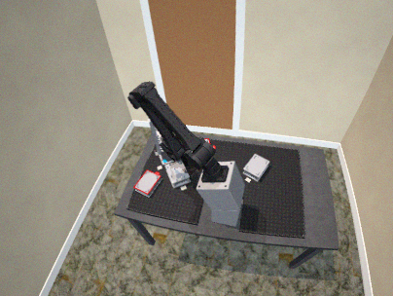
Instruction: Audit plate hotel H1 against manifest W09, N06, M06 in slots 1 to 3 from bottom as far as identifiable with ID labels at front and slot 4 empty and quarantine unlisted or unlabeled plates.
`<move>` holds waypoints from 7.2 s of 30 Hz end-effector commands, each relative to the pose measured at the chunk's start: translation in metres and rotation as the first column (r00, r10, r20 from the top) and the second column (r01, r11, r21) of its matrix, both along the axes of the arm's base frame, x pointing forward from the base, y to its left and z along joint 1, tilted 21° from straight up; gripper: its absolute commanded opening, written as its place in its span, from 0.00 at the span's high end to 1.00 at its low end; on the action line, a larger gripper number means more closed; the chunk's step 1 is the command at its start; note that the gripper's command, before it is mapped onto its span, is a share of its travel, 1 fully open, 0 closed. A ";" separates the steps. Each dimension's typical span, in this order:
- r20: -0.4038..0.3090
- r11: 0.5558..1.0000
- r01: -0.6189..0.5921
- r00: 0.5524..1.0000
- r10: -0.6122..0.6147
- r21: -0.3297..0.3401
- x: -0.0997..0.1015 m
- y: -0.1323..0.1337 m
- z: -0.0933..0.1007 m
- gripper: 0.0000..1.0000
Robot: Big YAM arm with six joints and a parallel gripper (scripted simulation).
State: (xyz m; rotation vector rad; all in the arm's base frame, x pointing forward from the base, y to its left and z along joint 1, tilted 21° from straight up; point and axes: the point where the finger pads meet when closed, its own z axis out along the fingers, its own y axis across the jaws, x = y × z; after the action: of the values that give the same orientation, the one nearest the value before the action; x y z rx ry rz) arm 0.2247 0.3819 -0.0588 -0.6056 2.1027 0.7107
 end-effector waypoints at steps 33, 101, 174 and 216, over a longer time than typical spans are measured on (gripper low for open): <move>0.006 1.000 0.005 1.000 -0.006 0.024 -0.017 -0.004 -0.018 0.00; 0.007 1.000 0.006 1.000 -0.006 0.010 0.003 0.019 -0.044 0.00; 0.005 1.000 0.001 1.000 -0.001 0.027 -0.036 -0.013 -0.032 0.00; 0.006 1.000 0.010 1.000 -0.010 -0.014 -0.056 -0.063 0.007 0.00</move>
State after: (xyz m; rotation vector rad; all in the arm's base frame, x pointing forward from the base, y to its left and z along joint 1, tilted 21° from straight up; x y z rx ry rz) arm 0.1685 0.3354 -0.0606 -0.6005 2.0988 0.7125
